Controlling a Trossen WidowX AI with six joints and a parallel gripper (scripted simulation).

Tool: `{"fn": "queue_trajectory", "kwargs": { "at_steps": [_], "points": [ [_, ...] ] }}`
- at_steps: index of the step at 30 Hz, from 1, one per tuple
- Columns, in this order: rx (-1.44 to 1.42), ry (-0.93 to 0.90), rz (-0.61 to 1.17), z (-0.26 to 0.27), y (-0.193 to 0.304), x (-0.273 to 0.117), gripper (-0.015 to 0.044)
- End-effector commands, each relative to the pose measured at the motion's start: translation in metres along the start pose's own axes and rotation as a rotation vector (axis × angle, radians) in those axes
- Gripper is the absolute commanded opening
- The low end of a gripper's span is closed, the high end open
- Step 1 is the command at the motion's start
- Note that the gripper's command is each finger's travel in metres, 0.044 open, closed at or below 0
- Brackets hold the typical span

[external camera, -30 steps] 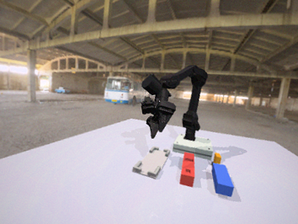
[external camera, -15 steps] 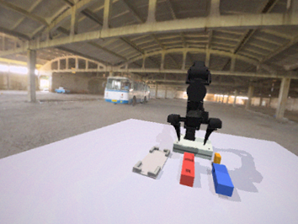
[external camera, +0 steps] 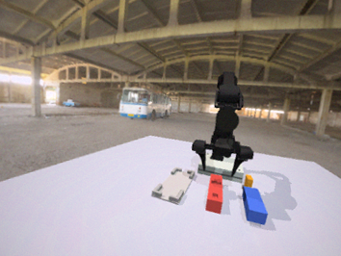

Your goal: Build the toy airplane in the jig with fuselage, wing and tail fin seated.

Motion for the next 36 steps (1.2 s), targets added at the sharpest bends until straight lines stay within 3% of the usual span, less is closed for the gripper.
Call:
{"fn": "queue_trajectory", "kwargs": {
  "at_steps": [1,36],
  "points": [
    [-0.007,0.005,0.010,0.000,0.002,0.016,0.0440],
    [-0.007,0.005,0.010,-0.001,0.002,0.073,0.0440]
  ]
}}
Point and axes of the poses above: the point midway between the two fingers, 35 mm back from their tips, its own x axis out along the fingers, its own z axis across the jaws, y = z × x, the point moved 1 cm from there along -x, back along the fingers, and after that the axes turned 12 degrees about -x, right-handed, at the moved point
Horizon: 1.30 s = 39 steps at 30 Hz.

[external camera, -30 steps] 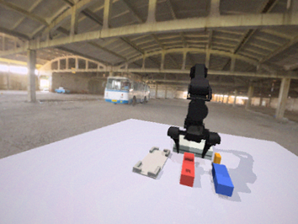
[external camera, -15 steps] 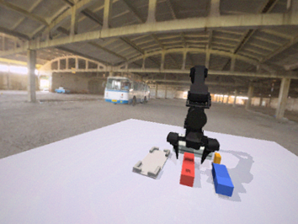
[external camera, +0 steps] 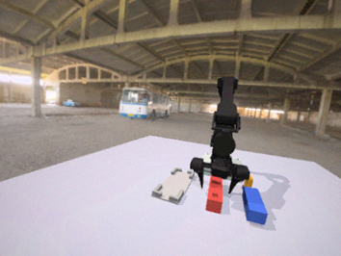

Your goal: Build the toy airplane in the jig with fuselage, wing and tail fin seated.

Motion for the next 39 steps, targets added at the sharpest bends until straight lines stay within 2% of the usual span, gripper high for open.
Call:
{"fn": "queue_trajectory", "kwargs": {
  "at_steps": [1,7,16,24,30,39],
  "points": [
    [-0.005,0.004,0.009,0.000,0.002,0.009,0.0440],
    [-0.005,0.004,0.009,0.000,0.003,0.016,0.0440],
    [-0.005,0.004,0.009,0.000,0.003,0.016,0.0204],
    [-0.005,0.004,0.009,0.000,0.003,0.016,0.0150],
    [-0.005,0.004,0.009,-0.001,0.000,0.006,0.0000],
    [-0.005,0.004,0.008,-0.002,-0.005,-0.021,0.0000]
  ]
}}
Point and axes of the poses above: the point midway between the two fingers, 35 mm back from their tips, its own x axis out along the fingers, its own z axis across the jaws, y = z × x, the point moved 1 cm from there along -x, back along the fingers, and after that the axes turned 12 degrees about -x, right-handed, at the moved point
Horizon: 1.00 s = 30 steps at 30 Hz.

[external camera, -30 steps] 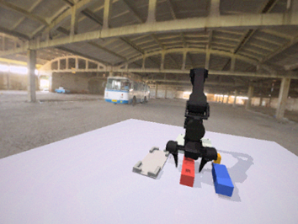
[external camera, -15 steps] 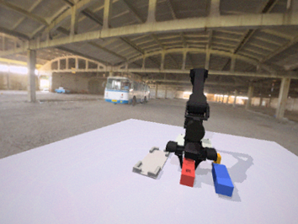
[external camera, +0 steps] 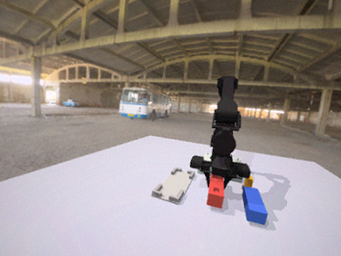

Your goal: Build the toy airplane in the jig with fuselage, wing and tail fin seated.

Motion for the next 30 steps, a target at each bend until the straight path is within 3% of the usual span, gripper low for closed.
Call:
{"fn": "queue_trajectory", "kwargs": {
  "at_steps": [1,30],
  "points": [
    [-0.004,0.007,-0.017,-0.001,-0.004,-0.017,0.0000],
    [-0.004,0.007,-0.017,0.001,0.004,-0.107,0.0000]
  ]
}}
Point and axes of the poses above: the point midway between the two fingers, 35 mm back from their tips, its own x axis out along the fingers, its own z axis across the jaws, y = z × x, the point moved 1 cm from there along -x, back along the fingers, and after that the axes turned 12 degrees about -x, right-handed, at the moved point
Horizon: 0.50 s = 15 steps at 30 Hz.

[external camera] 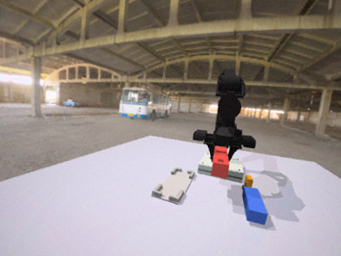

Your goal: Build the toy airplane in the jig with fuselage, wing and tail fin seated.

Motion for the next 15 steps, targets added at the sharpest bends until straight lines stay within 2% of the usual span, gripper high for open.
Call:
{"fn": "queue_trajectory", "kwargs": {
  "at_steps": [1,15],
  "points": [
    [-0.004,0.007,-0.016,0.000,0.001,-0.014,0.0000],
    [0.010,0.010,-0.015,-0.031,0.006,0.001,0.0000]
  ]
}}
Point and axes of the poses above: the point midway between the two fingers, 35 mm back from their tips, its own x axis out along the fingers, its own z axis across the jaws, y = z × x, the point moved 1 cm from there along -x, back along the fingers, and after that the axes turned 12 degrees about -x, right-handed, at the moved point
